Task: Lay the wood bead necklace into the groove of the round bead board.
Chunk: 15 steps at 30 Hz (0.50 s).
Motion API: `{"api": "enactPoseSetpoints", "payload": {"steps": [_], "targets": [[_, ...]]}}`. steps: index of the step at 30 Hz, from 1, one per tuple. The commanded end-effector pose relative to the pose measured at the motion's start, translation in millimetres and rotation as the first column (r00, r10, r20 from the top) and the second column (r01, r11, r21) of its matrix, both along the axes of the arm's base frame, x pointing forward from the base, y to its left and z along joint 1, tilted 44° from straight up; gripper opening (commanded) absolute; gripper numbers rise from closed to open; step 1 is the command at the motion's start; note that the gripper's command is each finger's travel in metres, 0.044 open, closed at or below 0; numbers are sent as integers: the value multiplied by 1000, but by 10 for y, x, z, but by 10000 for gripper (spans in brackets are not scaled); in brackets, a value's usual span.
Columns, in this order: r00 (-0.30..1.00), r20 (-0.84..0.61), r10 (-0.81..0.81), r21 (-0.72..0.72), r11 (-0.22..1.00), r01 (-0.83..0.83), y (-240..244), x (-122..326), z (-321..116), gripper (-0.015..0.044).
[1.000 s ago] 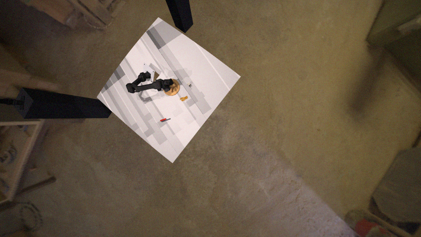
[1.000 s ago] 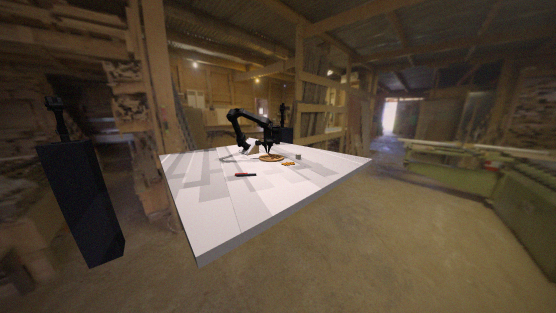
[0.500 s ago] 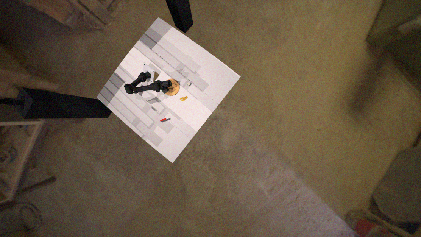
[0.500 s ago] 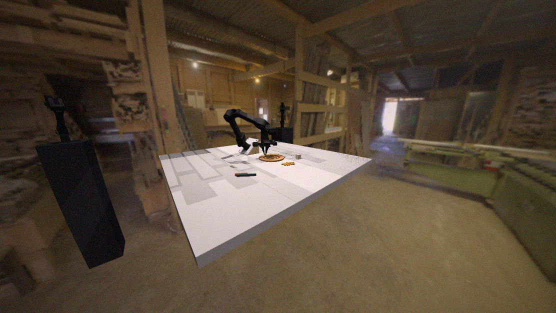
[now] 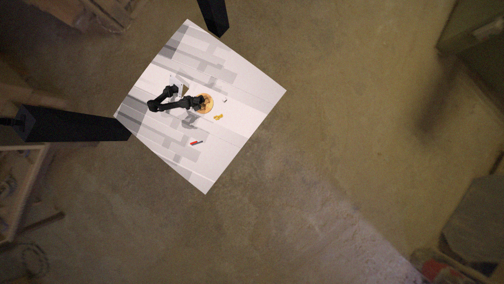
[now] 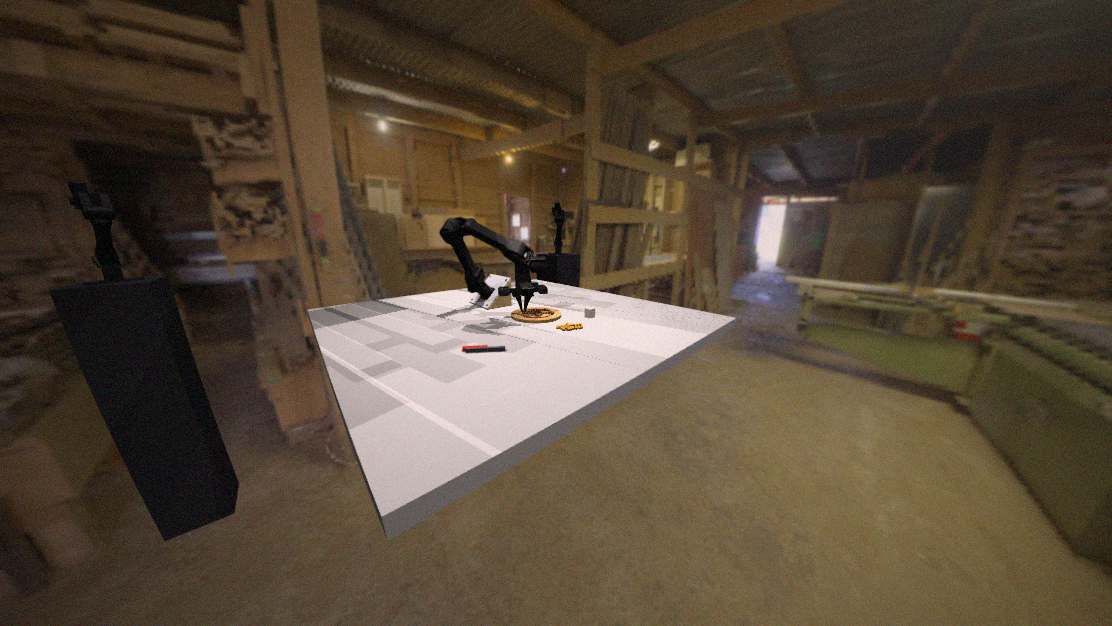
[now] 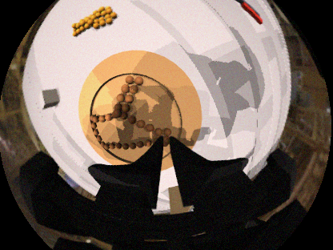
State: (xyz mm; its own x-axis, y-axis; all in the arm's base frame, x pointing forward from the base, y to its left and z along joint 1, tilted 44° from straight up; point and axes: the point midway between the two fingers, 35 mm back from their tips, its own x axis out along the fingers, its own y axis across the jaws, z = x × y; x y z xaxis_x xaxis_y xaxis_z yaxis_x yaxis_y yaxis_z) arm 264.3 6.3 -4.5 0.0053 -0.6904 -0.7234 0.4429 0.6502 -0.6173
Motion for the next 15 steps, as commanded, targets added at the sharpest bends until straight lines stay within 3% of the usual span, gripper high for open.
{"api": "enactPoseSetpoints", "payload": {"steps": [1,15], "targets": [[1000,2,1,1,1000,-1,6,4,3,52],[1000,0,1,-1,1000,-1,52,2,57,420]]}}
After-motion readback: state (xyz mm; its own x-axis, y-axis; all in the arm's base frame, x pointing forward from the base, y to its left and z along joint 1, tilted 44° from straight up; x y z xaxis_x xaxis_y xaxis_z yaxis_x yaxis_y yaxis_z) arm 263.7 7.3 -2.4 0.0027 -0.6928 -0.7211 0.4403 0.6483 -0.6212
